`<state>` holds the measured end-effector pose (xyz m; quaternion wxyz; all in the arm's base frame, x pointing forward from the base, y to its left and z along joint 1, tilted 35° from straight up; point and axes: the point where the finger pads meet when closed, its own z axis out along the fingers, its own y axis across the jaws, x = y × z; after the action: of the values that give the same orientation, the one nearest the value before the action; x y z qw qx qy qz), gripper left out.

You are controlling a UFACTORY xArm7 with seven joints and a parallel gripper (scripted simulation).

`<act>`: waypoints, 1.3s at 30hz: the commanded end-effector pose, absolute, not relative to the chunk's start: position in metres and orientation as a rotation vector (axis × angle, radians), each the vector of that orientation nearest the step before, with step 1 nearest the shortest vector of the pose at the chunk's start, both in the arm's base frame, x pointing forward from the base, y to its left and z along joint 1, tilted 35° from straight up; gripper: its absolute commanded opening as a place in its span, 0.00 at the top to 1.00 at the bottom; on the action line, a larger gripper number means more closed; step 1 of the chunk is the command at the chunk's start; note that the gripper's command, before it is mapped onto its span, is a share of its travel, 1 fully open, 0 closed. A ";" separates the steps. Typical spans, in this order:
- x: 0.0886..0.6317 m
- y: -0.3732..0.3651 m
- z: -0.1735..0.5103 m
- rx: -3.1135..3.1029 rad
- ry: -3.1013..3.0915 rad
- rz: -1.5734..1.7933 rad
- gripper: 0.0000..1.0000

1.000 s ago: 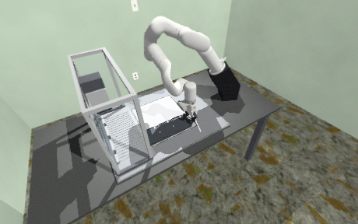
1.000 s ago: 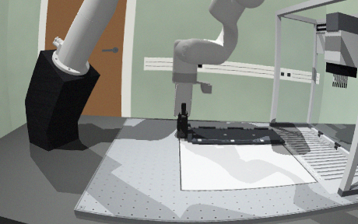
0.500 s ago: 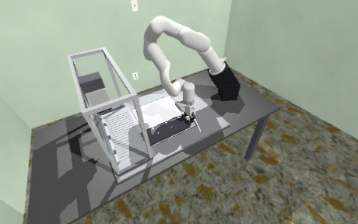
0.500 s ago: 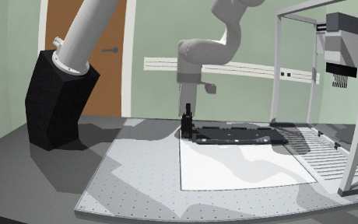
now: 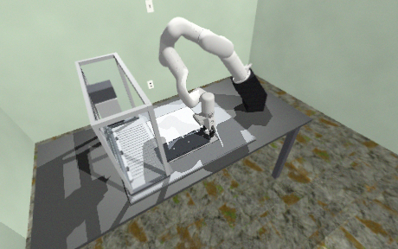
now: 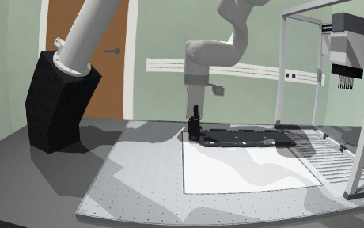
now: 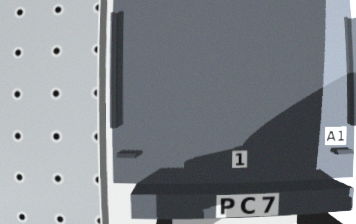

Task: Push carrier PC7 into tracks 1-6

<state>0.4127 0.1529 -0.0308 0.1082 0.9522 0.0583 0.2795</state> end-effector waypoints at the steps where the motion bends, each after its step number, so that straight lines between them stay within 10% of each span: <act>1: 0.417 0.155 -0.027 2.802 0.174 0.825 0.18; 39: 0.446 0.161 -0.009 2.802 0.174 0.826 0.18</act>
<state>0.4421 0.1590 -0.0125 0.1082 0.9522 0.0583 0.2798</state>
